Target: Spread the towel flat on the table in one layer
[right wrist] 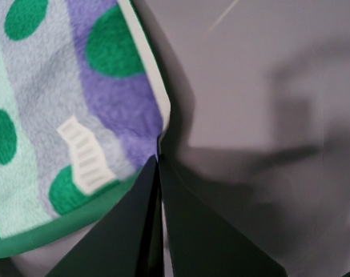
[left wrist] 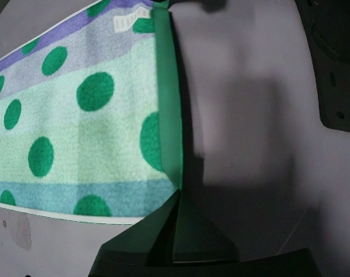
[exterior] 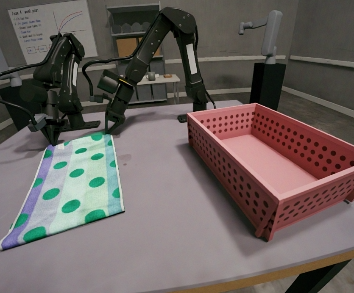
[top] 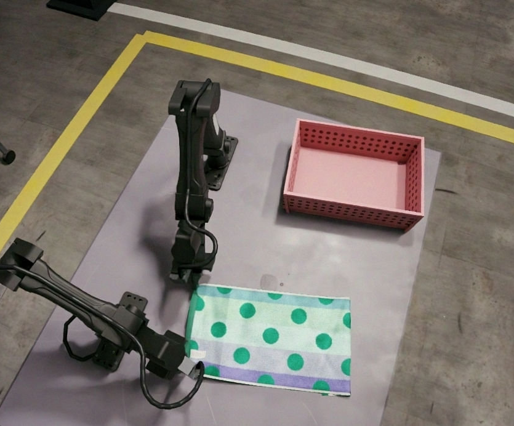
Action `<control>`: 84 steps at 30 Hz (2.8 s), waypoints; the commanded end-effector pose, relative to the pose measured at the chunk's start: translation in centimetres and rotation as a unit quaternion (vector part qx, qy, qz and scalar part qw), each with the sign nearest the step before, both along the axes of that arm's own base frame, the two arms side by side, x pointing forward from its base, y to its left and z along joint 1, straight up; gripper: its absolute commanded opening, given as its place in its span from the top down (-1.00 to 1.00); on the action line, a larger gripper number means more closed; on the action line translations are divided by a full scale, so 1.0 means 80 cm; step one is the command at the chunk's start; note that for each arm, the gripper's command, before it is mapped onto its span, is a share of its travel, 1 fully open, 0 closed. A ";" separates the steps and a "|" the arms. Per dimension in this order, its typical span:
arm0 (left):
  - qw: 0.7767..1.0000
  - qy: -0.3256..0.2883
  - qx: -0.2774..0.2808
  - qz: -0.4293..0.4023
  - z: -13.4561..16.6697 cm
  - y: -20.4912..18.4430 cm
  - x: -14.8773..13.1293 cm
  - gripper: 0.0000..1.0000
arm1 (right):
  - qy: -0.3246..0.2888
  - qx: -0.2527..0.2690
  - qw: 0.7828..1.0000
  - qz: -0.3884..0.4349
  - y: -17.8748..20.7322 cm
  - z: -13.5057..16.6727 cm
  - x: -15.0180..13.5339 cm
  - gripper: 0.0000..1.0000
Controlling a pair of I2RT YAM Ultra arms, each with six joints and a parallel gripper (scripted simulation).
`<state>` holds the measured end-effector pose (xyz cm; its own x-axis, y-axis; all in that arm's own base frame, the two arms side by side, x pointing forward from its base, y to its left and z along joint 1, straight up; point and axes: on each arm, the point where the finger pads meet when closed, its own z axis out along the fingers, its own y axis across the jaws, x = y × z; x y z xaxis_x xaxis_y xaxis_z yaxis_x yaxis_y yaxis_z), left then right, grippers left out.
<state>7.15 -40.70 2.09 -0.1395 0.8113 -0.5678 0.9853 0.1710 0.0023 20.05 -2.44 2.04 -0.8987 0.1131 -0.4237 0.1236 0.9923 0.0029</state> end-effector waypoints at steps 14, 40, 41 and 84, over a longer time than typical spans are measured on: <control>1.000 0.005 0.006 -0.009 -0.013 0.004 -0.013 1.00 | 0.004 -0.001 1.000 -0.004 -0.003 0.000 -0.001 1.00; 0.997 -0.004 -0.023 0.075 0.096 0.017 0.072 1.00 | -0.099 -0.006 0.993 0.066 0.034 0.086 0.075 1.00; 0.995 -0.004 -0.023 0.098 0.121 0.027 0.094 1.00 | -0.087 -0.005 0.993 0.080 0.044 0.105 0.090 1.00; 0.899 -0.116 -0.185 0.379 0.452 0.171 0.396 1.00 | -0.352 0.018 0.920 0.171 0.190 0.457 0.392 1.00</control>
<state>38.02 -27.64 36.12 -0.4657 0.3435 -0.8155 0.5910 0.8067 0.0023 49.07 11.82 34.69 -0.5293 -0.1257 -0.8391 -0.2341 0.9722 0.0020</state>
